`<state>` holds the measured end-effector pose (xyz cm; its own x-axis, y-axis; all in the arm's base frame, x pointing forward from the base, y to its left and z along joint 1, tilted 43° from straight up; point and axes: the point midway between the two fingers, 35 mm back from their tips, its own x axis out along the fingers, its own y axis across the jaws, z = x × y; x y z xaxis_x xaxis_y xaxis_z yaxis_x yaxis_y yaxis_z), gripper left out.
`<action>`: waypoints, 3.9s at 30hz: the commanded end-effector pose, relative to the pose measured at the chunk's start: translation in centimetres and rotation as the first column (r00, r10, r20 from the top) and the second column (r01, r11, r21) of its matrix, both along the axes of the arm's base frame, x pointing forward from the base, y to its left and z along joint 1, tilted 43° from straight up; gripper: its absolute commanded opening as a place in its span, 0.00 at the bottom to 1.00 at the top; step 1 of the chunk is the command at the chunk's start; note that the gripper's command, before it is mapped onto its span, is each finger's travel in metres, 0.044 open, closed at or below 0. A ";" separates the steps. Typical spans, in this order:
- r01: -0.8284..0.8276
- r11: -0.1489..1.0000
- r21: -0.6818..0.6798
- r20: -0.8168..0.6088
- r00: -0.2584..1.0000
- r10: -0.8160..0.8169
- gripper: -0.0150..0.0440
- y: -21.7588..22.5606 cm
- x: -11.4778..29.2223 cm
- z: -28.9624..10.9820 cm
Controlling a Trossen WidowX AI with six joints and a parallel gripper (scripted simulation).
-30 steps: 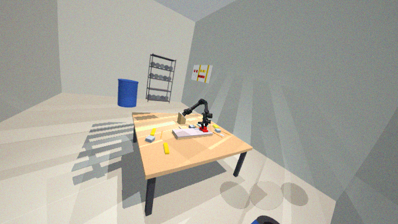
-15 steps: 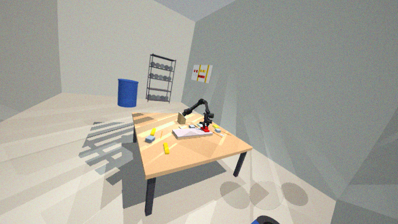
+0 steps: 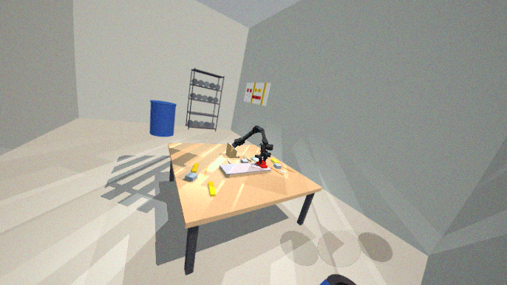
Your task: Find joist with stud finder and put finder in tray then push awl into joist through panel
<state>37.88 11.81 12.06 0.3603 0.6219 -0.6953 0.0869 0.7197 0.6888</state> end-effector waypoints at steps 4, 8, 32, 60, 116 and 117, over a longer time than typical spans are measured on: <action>-0.005 1.000 0.002 0.005 1.000 0.005 0.25 -0.1 0.0 -0.1; -0.005 1.000 0.001 0.004 1.000 0.005 0.25 -0.5 0.0 -0.5; -0.005 1.000 0.000 0.004 1.000 0.005 0.25 -3.3 -0.3 -3.2; -0.005 1.000 -0.002 0.003 1.000 0.005 0.25 -6.4 -0.7 -6.2; -0.005 1.000 -0.007 0.002 1.000 0.005 0.25 -12.8 -1.5 -12.3; -0.005 1.000 -0.007 0.002 1.000 0.005 0.25 -12.9 -1.5 -12.4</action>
